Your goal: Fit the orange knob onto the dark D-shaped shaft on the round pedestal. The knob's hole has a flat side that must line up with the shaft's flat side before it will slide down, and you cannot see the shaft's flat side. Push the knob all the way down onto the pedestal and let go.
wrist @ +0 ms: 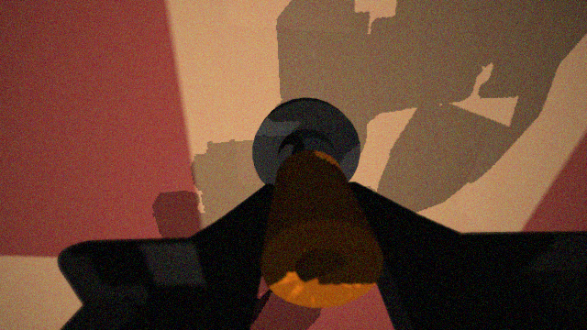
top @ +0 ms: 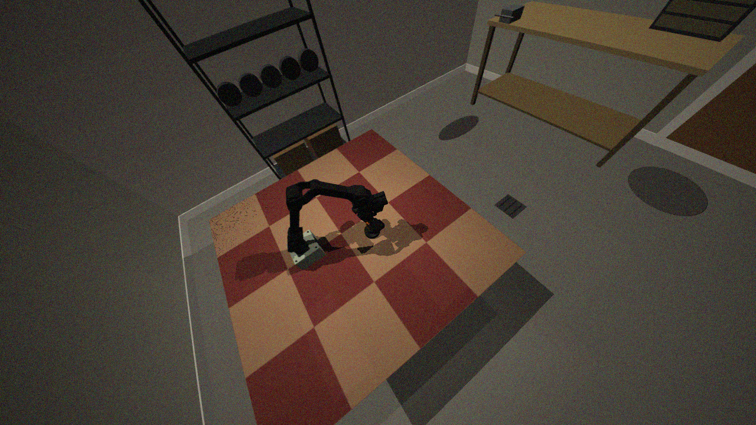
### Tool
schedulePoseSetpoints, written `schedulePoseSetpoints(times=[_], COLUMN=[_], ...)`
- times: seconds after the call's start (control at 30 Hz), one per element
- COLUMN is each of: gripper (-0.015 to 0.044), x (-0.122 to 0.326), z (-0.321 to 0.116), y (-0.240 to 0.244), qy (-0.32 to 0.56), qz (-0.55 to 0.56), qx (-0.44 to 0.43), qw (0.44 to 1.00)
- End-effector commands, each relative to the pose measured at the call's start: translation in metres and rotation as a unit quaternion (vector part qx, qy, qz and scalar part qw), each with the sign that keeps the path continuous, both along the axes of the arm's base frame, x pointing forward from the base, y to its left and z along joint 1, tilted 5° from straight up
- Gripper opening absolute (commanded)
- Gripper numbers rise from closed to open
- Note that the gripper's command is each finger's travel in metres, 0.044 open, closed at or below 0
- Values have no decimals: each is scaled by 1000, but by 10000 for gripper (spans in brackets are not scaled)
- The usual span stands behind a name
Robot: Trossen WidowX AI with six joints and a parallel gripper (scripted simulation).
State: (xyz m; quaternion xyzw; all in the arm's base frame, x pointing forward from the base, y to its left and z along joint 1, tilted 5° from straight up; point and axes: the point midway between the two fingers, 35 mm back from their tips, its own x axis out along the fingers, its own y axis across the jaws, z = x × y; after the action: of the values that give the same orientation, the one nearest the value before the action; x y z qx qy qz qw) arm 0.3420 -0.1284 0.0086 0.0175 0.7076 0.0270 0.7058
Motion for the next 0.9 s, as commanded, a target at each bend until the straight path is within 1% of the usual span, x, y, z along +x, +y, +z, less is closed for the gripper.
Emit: schedulePoseSetpoints(times=[0.0,0.87], gripper=[0,0], x=[1,-1], z=[-1,2], y=[-1,0], qy=[-2,-2], qz=[1,1], qx=[-2,-2], qw=[1000,1000])
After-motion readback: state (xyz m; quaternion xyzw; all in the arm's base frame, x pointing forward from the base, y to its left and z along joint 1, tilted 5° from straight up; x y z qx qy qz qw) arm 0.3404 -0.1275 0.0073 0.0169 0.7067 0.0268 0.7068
